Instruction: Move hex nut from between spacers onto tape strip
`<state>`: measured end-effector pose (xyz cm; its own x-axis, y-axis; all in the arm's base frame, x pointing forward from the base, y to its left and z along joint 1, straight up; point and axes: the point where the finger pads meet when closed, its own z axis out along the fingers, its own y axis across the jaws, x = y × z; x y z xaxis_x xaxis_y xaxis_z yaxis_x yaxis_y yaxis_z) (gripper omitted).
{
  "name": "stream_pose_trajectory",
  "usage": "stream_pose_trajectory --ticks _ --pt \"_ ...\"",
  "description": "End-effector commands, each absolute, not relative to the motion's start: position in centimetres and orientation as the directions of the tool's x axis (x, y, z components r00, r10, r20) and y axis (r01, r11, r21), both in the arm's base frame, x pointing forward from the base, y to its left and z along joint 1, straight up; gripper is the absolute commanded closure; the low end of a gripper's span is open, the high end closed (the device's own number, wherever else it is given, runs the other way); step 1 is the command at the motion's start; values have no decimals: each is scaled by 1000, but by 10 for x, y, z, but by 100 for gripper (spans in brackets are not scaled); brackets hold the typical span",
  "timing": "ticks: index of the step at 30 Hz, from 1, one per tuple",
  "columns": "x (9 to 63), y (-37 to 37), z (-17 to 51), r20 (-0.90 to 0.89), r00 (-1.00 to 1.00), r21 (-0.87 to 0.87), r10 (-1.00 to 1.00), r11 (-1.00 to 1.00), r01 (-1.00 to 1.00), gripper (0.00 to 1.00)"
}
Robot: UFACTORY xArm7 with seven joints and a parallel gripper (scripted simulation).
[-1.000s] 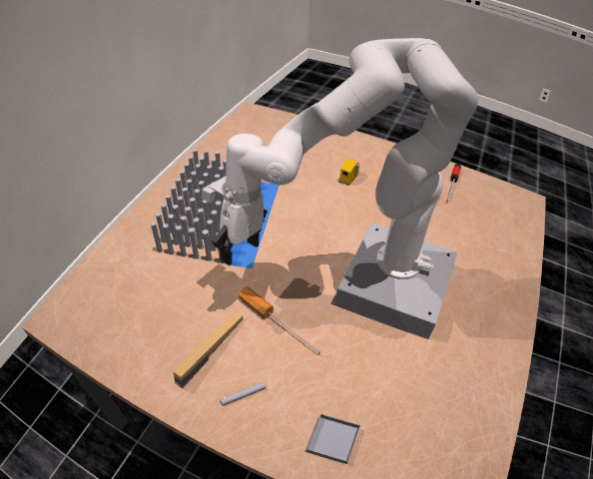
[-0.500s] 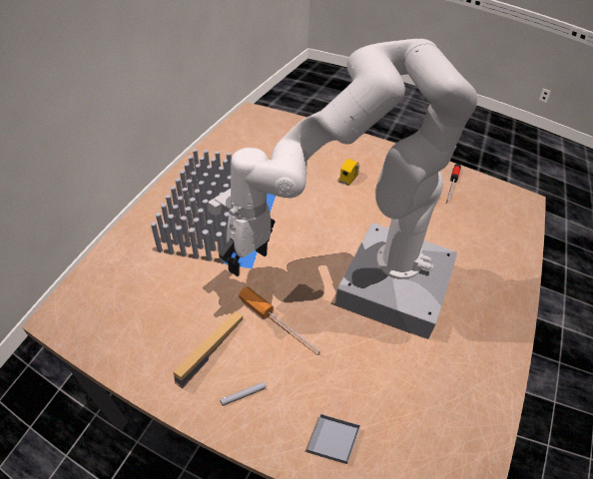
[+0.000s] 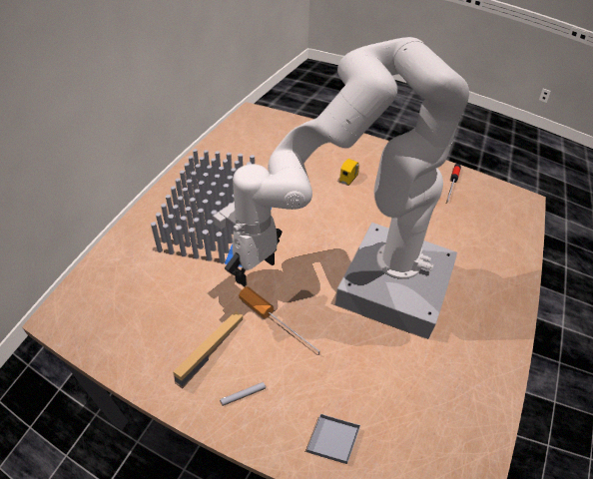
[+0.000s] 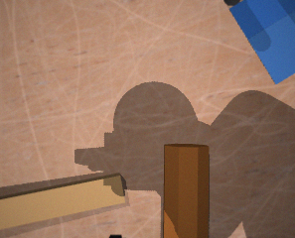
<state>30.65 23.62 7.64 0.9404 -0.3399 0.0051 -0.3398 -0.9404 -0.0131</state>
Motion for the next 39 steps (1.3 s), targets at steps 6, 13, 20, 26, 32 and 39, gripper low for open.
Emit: stream_pose_trajectory --ticks 6,13,20,26,32,39 --pt "307 237 76 6 940 -2 -342 -940 -342 0" --pt "307 237 76 6 940 -2 -342 -940 -342 0" --pt "307 237 76 6 940 -2 -342 -940 -342 0" --pt "307 237 76 6 940 -2 -342 -940 -342 35" --pt "308 237 70 6 940 -2 -342 -940 -342 35" --pt "308 237 48 6 940 -2 -342 -940 -342 35"
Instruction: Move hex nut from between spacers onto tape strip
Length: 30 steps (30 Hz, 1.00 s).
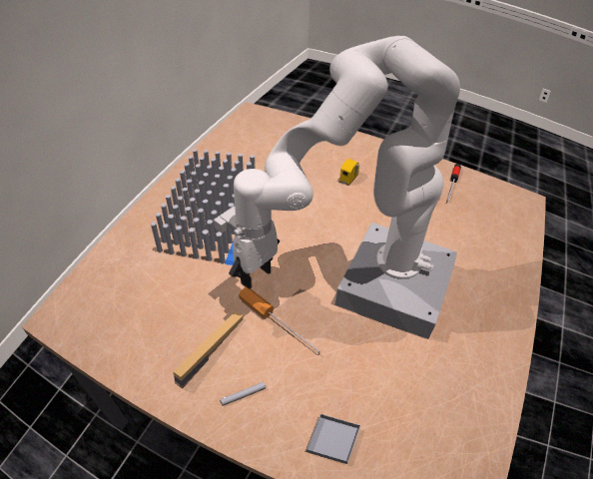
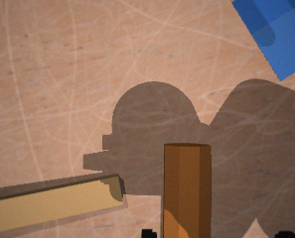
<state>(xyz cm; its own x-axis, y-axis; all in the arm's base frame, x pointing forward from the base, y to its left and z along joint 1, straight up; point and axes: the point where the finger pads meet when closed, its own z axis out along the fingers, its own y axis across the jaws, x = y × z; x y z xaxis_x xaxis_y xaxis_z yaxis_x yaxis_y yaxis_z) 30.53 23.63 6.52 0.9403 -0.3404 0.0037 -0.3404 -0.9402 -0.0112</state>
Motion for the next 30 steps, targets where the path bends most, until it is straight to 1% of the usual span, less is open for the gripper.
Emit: stream_pose_trajectory --ticks 1,13,30 --pt "308 237 44 6 940 -2 -342 -940 -342 35" --pt "309 238 15 6 940 -2 -342 -940 -342 35" --pt "309 238 13 6 940 -2 -342 -940 -342 35"
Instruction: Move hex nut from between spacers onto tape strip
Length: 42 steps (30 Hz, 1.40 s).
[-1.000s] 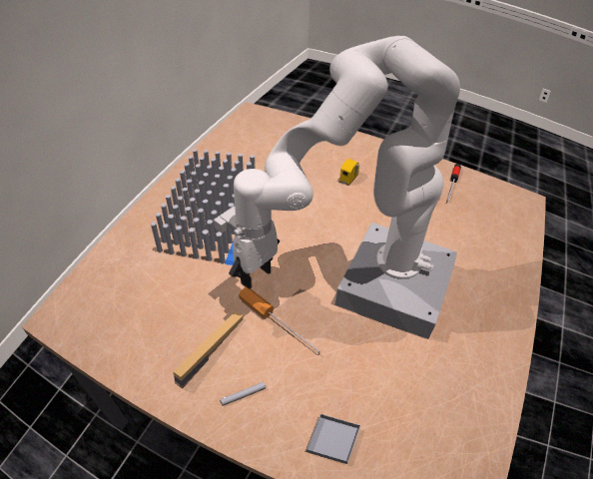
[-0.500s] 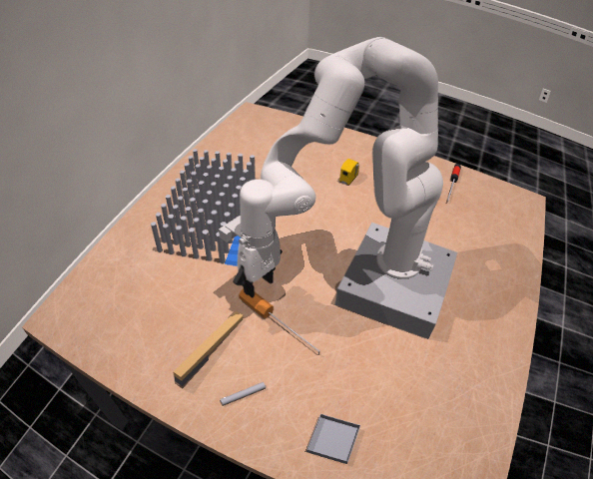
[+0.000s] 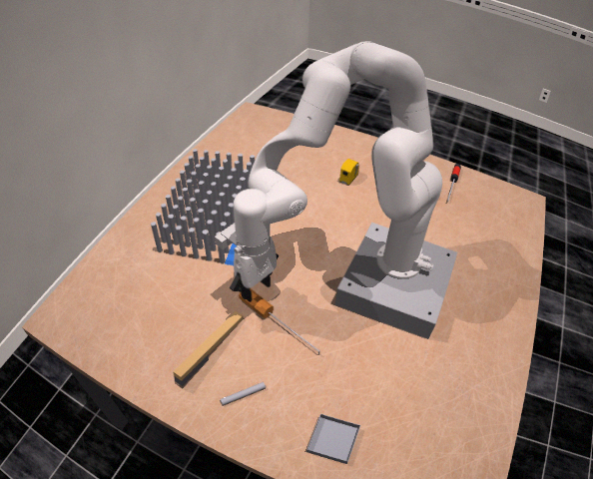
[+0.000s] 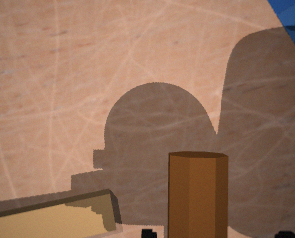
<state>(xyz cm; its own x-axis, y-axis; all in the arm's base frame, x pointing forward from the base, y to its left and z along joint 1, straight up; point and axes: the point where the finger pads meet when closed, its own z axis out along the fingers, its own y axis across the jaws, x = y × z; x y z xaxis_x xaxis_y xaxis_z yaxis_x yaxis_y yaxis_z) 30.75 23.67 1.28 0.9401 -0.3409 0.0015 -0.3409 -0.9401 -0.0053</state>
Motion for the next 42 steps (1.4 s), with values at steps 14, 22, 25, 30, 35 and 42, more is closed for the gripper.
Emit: stream_pose_trajectory --ticks 14,22,25,30,35,42 --pt "309 238 13 6 940 -2 -342 -940 -342 35" --pt "309 238 11 6 940 -2 -342 -940 -342 35" --pt "309 238 10 6 940 -2 -342 -940 -342 35" --pt "309 238 5 6 940 -2 -342 -940 -342 35" --pt "309 238 -1 6 940 -2 -342 -940 -342 35" --pt "309 238 -10 6 940 -2 -342 -940 -342 35"
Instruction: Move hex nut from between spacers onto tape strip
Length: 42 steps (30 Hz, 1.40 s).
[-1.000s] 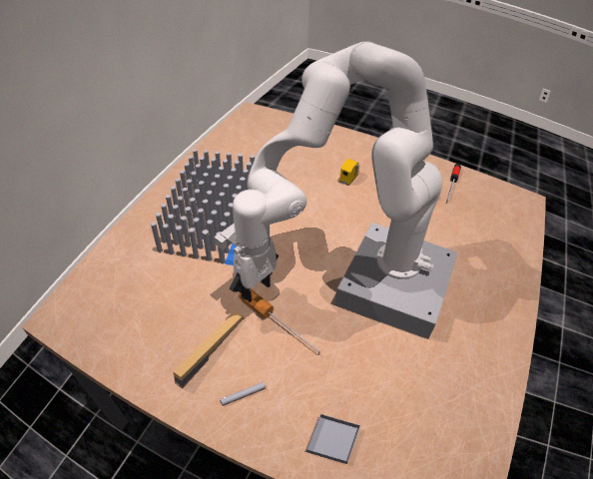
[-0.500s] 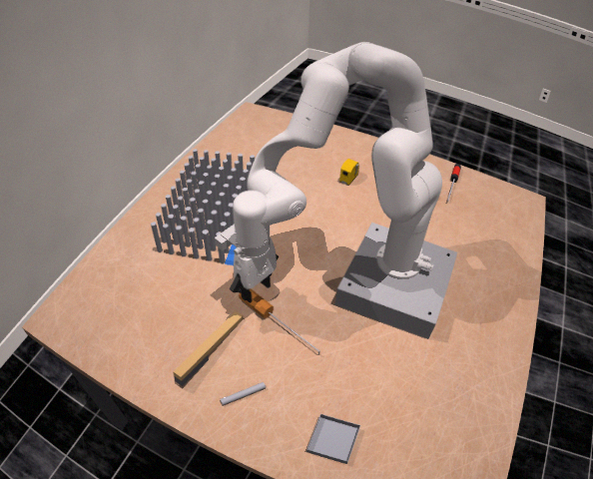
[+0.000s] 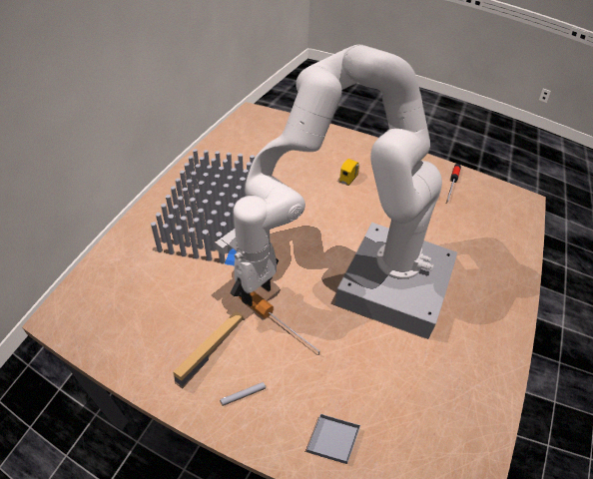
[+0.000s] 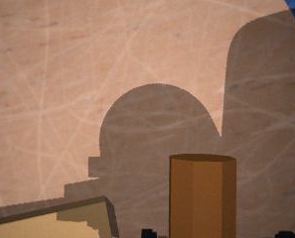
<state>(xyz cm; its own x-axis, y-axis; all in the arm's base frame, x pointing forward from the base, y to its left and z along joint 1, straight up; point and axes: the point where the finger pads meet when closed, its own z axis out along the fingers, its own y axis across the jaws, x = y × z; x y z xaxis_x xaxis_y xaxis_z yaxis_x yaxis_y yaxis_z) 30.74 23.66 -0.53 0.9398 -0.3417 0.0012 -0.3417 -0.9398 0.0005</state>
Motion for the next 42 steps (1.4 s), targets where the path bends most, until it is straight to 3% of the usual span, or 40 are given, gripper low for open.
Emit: stream_pose_trajectory --ticks 1,42 --pt "309 238 -11 6 940 -2 -342 -940 -342 35" --pt "309 238 -47 6 940 -2 -342 -940 -342 35"
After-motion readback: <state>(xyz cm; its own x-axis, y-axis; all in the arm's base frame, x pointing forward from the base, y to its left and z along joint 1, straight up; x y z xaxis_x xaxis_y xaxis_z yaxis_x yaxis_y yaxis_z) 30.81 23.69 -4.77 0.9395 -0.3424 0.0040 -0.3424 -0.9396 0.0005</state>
